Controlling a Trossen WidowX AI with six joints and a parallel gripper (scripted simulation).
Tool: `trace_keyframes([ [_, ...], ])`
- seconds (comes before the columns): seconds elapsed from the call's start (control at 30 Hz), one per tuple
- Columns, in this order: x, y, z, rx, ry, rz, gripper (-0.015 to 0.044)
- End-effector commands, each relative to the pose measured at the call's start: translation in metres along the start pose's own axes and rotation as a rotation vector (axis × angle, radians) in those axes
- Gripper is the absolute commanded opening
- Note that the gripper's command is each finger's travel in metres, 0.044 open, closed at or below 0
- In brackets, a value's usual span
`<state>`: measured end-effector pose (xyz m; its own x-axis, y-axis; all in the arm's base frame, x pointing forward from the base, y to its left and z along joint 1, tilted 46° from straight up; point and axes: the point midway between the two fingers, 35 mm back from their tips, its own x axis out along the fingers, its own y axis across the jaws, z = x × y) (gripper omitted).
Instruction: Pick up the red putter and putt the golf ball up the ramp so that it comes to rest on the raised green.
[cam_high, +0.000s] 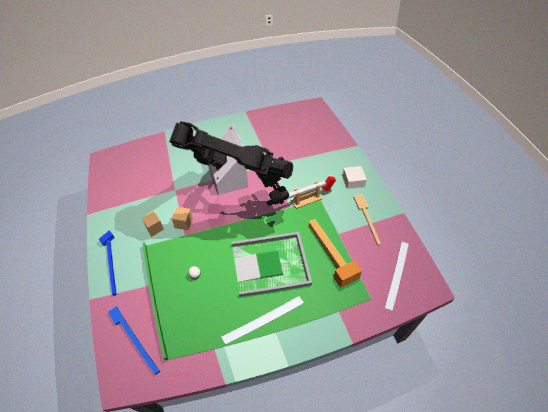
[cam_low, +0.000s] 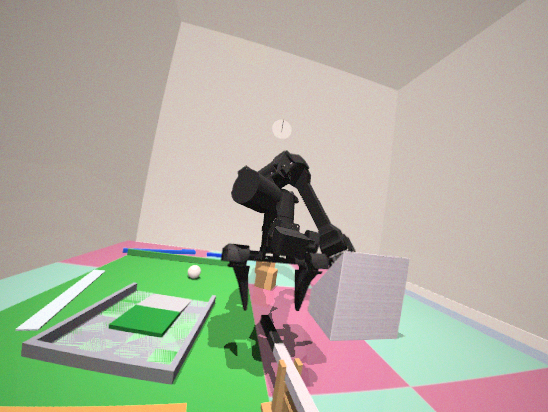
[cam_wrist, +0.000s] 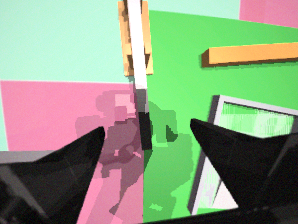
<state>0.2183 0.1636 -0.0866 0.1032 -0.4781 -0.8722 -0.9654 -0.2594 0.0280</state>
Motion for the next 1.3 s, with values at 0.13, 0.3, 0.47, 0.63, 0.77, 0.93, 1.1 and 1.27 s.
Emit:
trace_keyframes([
  [0.13,0.021,0.002,-0.006,-0.010,0.017,0.009,0.0440],
  [0.3,0.037,0.002,-0.010,-0.010,0.017,0.009,0.0440],
  [0.47,0.044,0.002,-0.013,-0.010,0.018,0.009,0.0440],
  [0.63,0.046,0.002,-0.013,-0.010,0.018,0.009,0.0440],
  [0.77,0.052,0.002,-0.015,-0.010,0.018,0.009,0.0440],
  [0.93,0.060,0.002,-0.017,-0.010,0.018,0.009,0.0440],
  [1.1,0.066,0.003,-0.020,-0.010,0.019,0.009,0.0440],
  [1.27,0.063,0.001,-0.018,-0.004,0.011,0.007,0.0414],
])
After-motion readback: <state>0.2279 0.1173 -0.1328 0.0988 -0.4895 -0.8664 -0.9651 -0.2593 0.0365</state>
